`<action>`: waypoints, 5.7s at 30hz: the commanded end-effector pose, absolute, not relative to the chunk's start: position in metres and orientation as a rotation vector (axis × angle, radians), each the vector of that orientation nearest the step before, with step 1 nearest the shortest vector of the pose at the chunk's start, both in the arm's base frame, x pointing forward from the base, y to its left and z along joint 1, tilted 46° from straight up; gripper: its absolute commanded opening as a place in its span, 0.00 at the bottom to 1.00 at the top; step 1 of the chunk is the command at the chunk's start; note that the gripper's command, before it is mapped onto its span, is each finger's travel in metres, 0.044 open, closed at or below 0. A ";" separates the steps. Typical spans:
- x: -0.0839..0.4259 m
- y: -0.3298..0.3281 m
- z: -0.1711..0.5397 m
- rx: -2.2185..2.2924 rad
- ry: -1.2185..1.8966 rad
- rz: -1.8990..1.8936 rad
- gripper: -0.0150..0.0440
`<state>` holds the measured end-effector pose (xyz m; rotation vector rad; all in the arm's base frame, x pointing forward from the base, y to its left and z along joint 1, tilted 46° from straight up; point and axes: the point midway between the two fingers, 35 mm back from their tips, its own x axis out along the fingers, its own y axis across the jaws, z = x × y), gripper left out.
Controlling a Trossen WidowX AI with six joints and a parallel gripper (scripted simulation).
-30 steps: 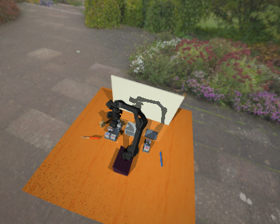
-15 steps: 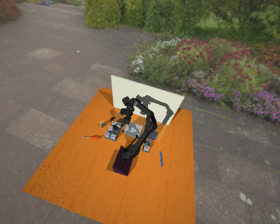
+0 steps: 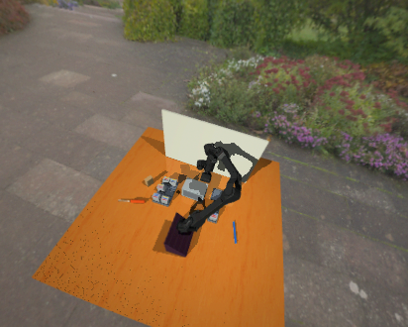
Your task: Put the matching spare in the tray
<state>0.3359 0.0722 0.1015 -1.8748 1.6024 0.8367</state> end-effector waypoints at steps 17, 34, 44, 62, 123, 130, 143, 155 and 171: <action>0.335 -0.027 0.193 -1.926 1.640 0.792 0.25; 0.340 -0.036 0.182 -1.923 1.638 0.794 0.25; 0.343 -0.042 0.175 -1.921 1.636 0.796 0.25; 0.347 -0.053 0.163 -1.920 1.635 0.797 0.25; 0.354 -0.093 0.124 -1.921 1.634 0.794 0.25; 0.355 -0.098 0.119 -1.922 1.635 0.793 0.25; 0.354 -0.107 0.112 -1.924 1.636 0.791 0.25; 0.354 -0.115 0.104 -1.926 1.638 0.789 0.25; 0.352 -0.126 0.095 -1.929 1.641 0.785 0.25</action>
